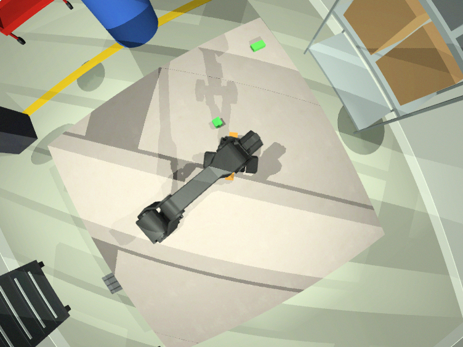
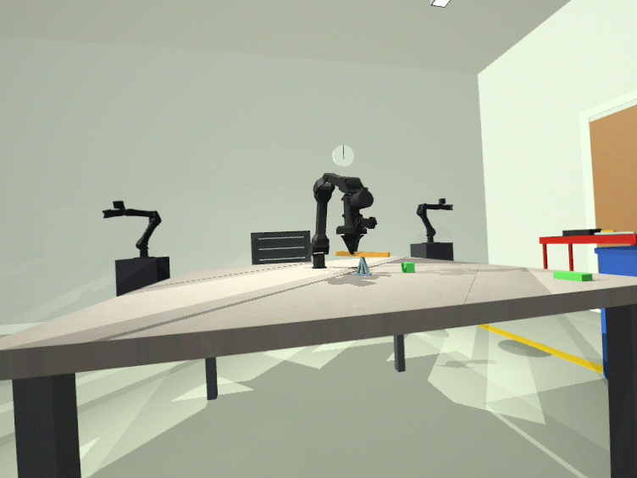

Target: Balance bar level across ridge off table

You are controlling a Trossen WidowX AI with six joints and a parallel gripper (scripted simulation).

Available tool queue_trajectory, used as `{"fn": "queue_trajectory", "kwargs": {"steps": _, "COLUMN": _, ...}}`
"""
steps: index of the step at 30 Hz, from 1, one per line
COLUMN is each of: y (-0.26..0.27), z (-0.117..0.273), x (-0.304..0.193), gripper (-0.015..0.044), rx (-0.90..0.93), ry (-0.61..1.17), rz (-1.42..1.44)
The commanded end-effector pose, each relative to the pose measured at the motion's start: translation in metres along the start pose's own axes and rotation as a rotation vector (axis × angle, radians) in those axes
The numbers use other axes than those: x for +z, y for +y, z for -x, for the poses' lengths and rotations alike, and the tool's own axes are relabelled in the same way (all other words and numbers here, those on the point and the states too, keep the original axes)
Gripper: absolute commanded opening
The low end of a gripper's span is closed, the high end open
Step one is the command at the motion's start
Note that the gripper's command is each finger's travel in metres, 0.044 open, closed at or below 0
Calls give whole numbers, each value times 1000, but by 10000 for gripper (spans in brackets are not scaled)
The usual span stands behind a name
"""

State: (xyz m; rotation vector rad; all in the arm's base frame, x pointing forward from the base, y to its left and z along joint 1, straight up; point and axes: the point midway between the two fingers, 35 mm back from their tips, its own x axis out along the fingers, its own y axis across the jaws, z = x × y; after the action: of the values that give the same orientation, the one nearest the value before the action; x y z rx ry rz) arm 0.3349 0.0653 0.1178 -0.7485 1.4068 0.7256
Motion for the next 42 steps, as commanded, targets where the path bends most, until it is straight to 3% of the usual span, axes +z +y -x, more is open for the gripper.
{"fn": "queue_trajectory", "kwargs": {"steps": 1, "y": 0, "z": -1, "x": 0, "gripper": 0, "rx": 3, "ry": -3, "rz": -6}}
{"fn": "queue_trajectory", "kwargs": {"steps": 42, "y": 1, "z": -5, "x": 0, "gripper": 0, "rx": 3, "ry": -3, "rz": -6}}
